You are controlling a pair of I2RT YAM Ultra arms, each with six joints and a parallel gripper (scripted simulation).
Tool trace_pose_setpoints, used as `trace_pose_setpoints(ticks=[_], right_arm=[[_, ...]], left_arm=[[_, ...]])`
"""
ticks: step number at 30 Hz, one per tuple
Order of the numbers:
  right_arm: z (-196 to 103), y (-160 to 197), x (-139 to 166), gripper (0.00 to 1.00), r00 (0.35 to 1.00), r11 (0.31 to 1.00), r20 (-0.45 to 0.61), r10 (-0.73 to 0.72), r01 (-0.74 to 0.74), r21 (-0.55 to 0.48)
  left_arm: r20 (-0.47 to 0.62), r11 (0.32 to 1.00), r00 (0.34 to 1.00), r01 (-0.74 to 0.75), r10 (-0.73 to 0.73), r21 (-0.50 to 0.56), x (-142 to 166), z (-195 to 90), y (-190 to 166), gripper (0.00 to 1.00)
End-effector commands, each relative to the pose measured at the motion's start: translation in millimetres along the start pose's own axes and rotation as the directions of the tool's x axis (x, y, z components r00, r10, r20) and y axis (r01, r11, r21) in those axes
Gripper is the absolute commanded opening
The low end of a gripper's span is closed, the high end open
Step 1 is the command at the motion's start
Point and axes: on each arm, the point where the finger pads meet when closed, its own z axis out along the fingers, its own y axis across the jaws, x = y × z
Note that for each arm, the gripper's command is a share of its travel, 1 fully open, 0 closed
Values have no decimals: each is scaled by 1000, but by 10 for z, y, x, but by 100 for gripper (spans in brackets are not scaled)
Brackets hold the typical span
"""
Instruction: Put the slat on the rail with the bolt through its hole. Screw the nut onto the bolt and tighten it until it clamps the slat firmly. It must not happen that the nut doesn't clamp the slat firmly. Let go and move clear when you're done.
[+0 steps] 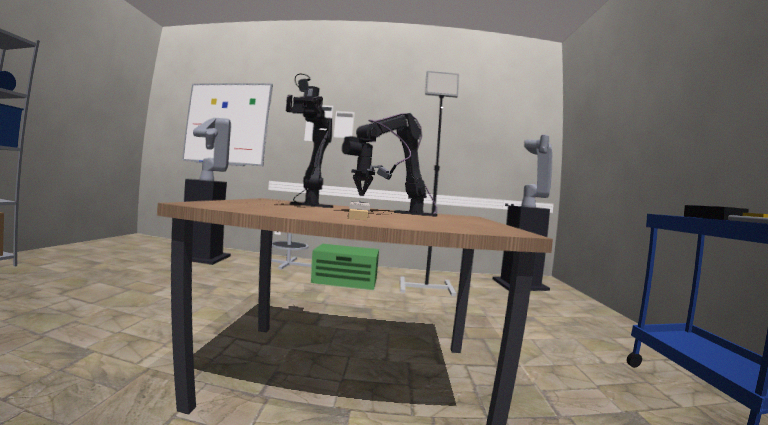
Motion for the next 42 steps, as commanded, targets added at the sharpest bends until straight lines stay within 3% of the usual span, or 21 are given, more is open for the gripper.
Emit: trace_pose_setpoints(ticks=[1, 42], right_arm=[[-37, -12, -53, 100, 1000, 1000, 16, -1, 1, -1], [-37, -12, -53, 100, 1000, 1000, 16, -1, 1, -1]], left_arm=[[-3, 1000, 1000, -1, 1, 20, 8, -29, -24, 12], [-3, 1000, 1000, -1, 1, 19, 9, 222, -30, 12]])
